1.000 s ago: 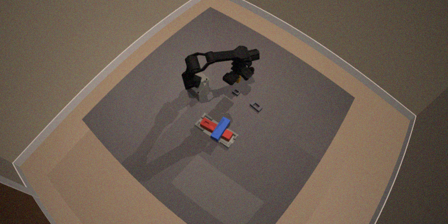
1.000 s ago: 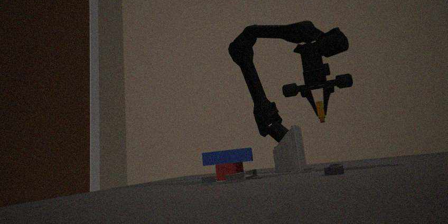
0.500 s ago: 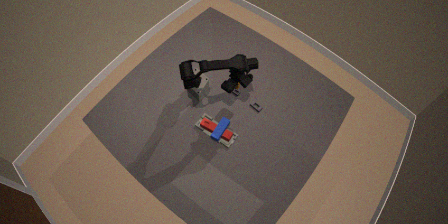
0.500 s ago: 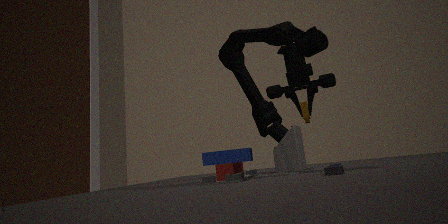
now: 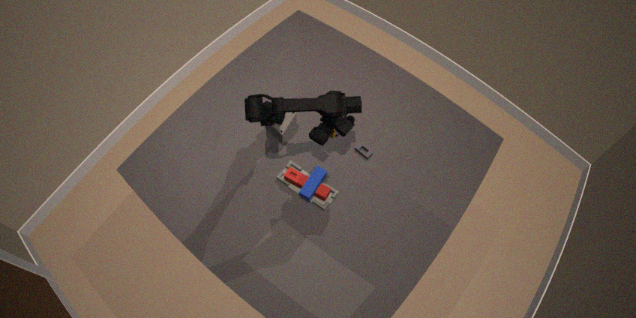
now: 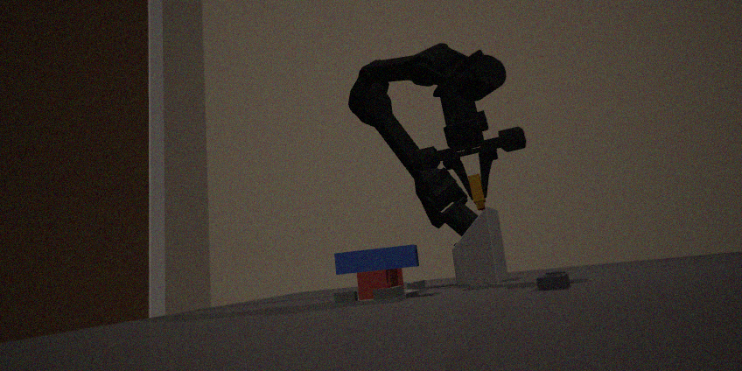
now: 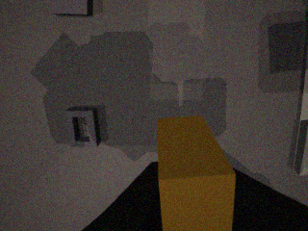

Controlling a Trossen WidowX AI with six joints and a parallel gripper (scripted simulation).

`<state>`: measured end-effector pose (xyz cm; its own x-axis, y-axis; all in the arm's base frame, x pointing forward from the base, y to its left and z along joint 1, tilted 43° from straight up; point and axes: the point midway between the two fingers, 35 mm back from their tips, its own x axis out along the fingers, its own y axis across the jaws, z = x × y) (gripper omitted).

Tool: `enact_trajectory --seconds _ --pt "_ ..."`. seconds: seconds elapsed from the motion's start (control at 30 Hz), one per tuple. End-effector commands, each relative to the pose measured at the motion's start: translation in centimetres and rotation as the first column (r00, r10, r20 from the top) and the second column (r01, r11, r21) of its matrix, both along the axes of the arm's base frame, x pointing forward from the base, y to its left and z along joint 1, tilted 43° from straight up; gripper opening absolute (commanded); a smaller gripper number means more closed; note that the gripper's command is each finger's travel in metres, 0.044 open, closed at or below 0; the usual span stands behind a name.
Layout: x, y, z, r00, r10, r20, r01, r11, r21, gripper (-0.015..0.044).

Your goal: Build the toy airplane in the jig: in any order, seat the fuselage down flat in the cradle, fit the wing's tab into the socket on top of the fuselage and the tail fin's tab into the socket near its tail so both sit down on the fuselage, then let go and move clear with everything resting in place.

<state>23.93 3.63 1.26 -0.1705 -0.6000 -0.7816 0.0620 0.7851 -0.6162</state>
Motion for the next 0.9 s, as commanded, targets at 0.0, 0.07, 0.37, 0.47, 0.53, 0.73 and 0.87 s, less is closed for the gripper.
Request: enact_trajectory --seconds 0.0,0.07,0.37,0.47,0.53,0.73,0.87 --pt "0.2 -1.1 0.9 1.0 0.014 0.009 -0.014 1.0 0.007 0.0" --pt "0.2 -1.7 1.3 1.0 0.018 0.007 -0.018 1.0 0.009 0.0" --pt "0.1 -4.3 2.7 0.999 0.034 0.001 -0.034 0.999 0.01 0.0" --pt "-0.1 -5.2 3.2 0.999 0.039 -0.001 -0.039 0.999 0.009 0.0" --pt "-0.2 -5.7 3.5 0.999 0.042 -0.003 -0.042 0.999 0.008 0.0" --pt "-0.6 -7.4 4.5 0.999 0.051 -0.008 -0.051 0.999 0.004 0.0" --pt "-1.0 -8.5 5.0 0.998 0.056 -0.013 -0.056 0.998 0.0 0.0"
